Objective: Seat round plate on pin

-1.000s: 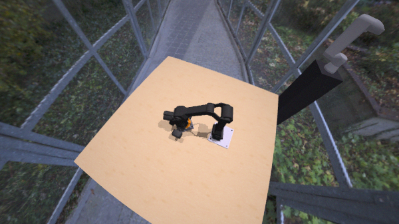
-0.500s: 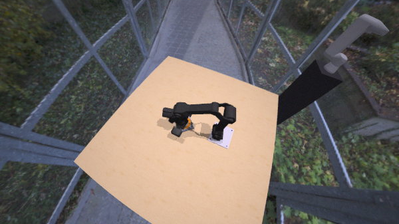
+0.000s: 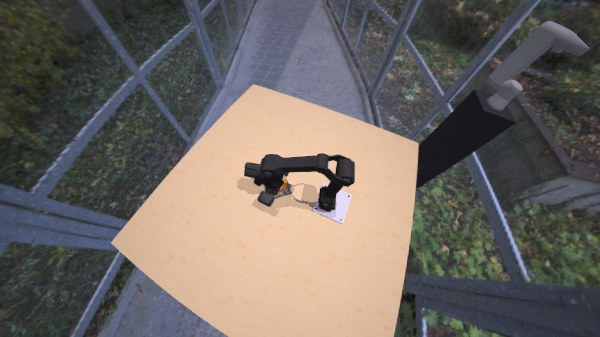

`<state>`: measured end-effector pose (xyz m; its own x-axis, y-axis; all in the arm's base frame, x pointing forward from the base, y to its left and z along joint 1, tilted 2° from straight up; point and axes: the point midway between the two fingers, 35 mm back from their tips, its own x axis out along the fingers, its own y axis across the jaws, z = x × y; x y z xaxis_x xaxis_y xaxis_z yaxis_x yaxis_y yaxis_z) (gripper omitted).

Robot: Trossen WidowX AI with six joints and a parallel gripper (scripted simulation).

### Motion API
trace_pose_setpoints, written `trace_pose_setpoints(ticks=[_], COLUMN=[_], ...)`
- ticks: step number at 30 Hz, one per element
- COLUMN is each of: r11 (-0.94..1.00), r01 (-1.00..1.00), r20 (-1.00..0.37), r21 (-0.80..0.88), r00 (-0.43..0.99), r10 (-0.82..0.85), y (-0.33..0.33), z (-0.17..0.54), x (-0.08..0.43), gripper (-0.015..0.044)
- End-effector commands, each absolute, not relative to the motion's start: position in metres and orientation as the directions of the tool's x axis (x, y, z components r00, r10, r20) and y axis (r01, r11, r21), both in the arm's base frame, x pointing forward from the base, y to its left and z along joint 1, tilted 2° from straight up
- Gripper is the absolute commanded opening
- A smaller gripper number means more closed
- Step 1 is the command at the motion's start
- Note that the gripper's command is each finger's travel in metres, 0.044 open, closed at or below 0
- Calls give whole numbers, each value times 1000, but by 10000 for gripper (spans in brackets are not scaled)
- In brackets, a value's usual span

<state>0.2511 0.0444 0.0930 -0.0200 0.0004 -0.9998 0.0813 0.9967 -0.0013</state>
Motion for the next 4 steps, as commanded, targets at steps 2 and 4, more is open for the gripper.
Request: trace_pose_setpoints(ticks=[2,4], r11=[997,997], r01=[82,82], r20=[-1000,-1000], r21=[-1,-1], r00=[-20,-20], r10=[0,0], y=[44,44], z=[93,93], x=[251,251], gripper=[0,0])
